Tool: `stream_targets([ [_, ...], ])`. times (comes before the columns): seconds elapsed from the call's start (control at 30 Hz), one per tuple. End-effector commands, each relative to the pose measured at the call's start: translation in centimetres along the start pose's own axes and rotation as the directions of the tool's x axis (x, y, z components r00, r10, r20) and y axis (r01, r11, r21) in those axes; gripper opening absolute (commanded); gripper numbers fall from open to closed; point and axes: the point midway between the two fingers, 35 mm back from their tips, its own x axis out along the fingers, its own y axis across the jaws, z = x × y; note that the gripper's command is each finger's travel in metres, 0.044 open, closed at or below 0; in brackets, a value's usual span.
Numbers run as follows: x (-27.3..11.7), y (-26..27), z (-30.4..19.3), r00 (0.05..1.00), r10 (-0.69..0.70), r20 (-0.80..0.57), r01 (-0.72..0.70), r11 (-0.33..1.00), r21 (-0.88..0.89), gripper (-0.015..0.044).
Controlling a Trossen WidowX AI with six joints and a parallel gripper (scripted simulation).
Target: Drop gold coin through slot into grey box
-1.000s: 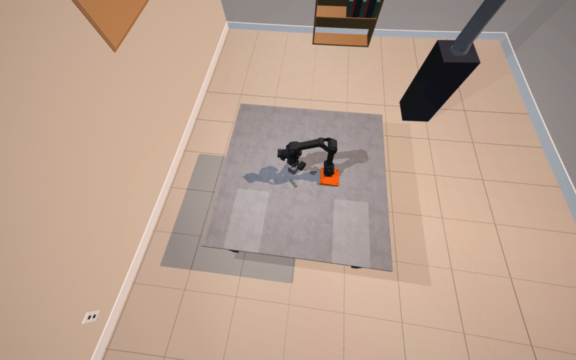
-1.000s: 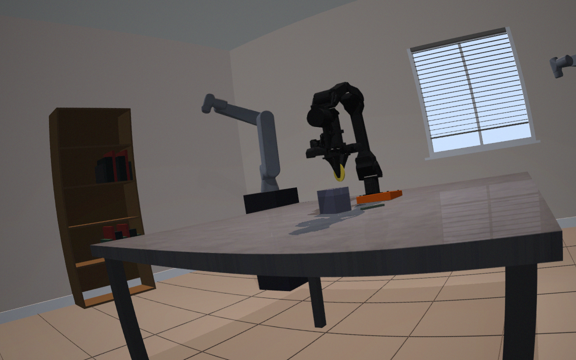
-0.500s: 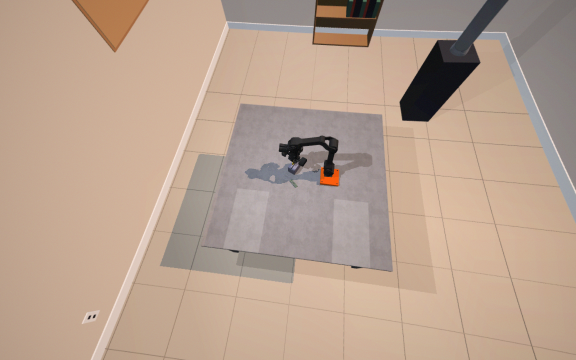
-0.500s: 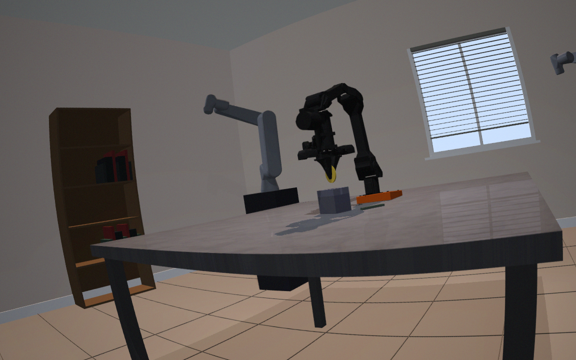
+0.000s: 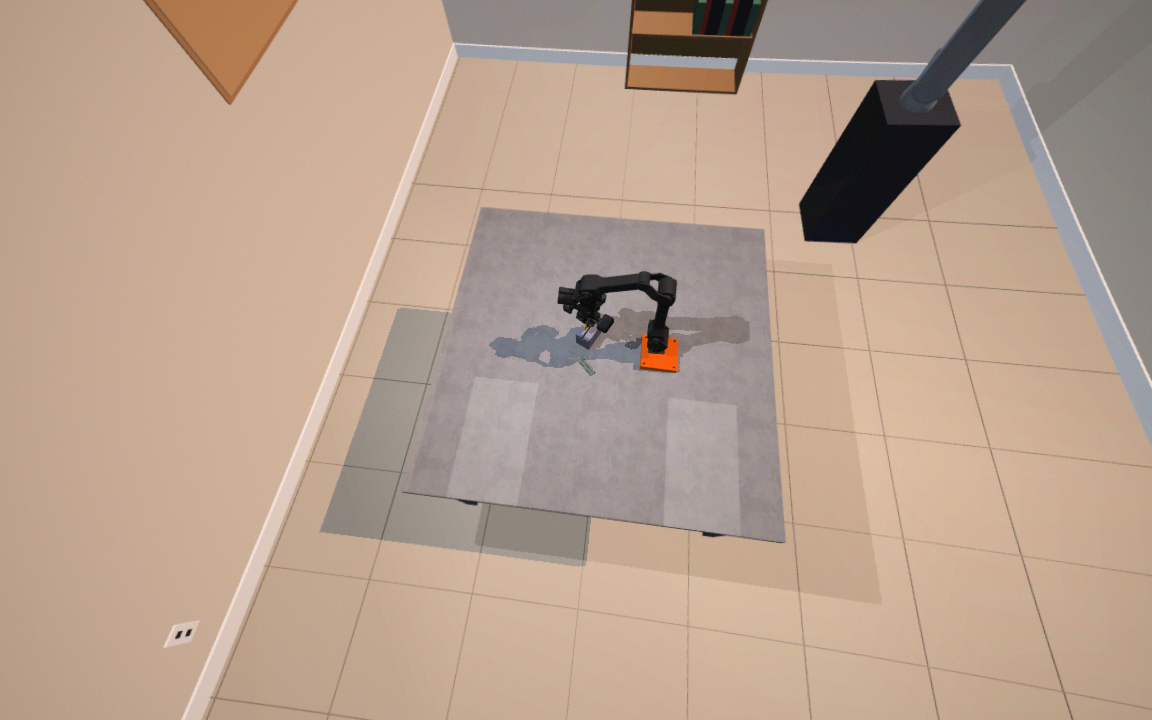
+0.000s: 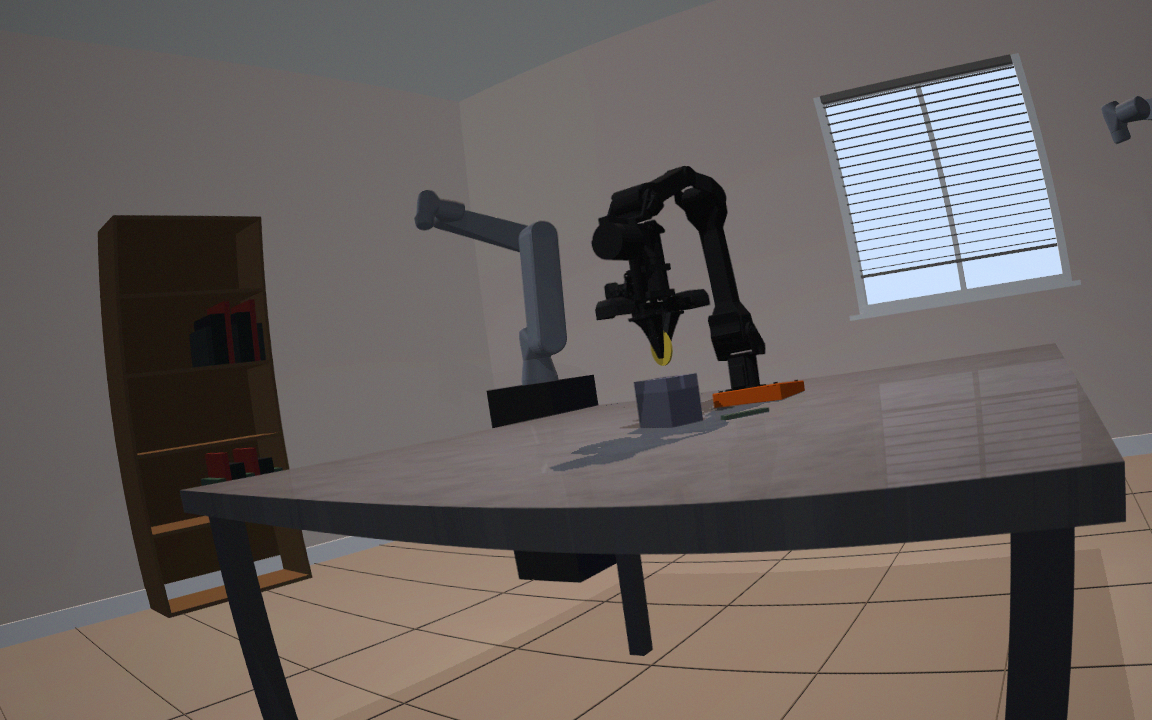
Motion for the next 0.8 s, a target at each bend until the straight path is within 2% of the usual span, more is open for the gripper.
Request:
stream_targets([
  [0.0,-0.12,-0.06,0.29,1.0,-0.001,0.001,0.001,1.0,-0.005,0.0],
  [0.77,0.42,-0.06,0.35,1.0,-0.003,0.001,0.003,1.0,-0.003,0.0],
])
